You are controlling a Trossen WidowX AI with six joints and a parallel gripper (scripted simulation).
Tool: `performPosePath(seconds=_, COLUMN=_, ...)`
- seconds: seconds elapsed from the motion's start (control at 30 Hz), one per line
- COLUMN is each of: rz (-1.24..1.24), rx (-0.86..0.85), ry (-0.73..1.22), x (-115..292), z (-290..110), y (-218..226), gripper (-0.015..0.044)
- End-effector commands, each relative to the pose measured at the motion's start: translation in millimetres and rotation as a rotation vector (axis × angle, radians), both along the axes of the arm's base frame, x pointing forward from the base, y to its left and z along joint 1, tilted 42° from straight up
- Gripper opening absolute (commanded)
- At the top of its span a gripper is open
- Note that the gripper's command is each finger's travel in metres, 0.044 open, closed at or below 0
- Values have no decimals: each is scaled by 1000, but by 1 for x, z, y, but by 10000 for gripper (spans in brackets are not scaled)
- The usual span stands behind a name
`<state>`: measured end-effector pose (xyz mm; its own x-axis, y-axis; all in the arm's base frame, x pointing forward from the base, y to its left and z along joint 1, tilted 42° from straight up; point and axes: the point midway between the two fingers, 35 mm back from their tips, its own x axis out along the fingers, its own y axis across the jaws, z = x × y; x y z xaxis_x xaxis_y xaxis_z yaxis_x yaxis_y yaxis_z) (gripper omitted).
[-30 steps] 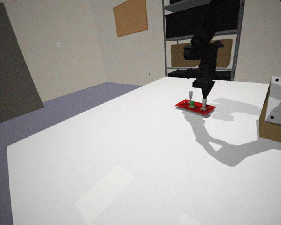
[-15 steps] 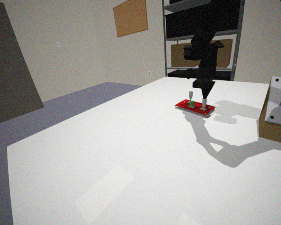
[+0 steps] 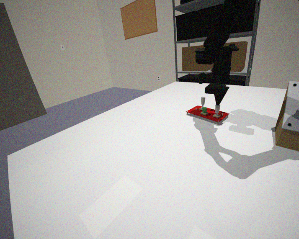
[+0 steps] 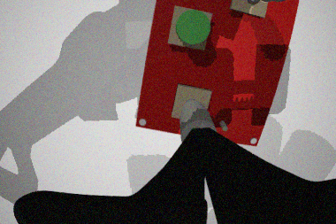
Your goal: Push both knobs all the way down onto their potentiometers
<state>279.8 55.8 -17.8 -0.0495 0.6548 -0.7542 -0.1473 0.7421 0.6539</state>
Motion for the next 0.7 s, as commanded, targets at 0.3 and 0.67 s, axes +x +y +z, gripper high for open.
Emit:
performPosePath(seconds=0.3, rz=9, rx=4, ry=3, x=0, z=-6, y=7, gripper=0)
performPosePath(seconds=0.67, rz=9, rx=4, ry=3, x=0, z=-8, y=8, gripper=0)
